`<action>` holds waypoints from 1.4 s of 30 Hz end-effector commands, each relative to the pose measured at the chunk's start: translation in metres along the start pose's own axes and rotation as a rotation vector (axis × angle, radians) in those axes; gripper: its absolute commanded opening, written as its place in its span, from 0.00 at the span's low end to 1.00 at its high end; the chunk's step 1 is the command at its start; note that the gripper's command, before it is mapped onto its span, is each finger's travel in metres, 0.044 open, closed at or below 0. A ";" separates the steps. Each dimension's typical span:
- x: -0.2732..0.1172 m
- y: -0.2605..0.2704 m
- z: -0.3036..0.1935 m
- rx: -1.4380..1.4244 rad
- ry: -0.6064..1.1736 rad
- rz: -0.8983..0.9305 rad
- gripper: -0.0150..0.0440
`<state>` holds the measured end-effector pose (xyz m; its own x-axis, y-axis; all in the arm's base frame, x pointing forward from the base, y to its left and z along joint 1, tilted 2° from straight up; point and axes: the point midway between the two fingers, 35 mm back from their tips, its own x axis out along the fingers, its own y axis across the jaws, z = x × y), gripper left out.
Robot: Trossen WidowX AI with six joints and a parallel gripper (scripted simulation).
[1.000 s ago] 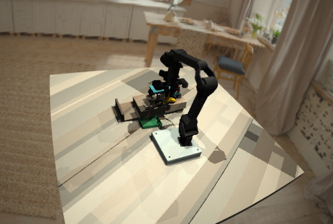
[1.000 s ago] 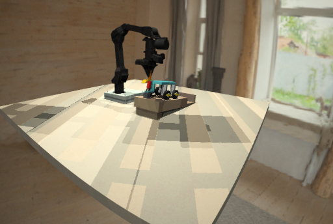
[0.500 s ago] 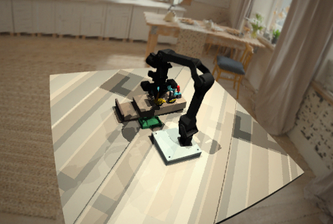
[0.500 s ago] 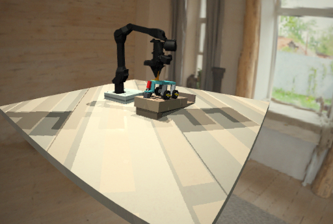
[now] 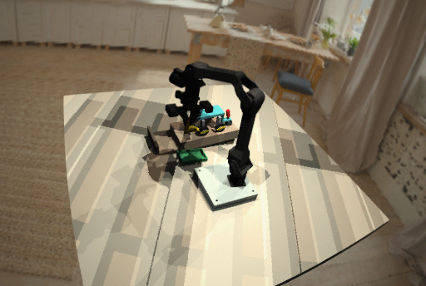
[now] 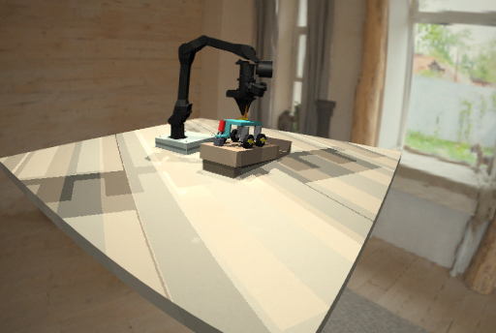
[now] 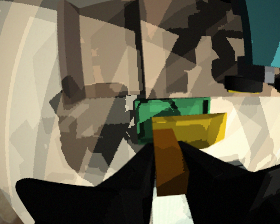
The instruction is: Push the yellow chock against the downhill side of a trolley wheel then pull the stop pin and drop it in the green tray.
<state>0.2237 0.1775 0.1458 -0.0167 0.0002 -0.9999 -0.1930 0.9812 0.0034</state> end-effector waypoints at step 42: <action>0.060 0.005 0.033 0.002 -0.009 -0.093 0.25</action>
<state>0.2547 0.1914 0.0926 0.0118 -0.0801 -0.9967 -0.1884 0.9787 -0.0809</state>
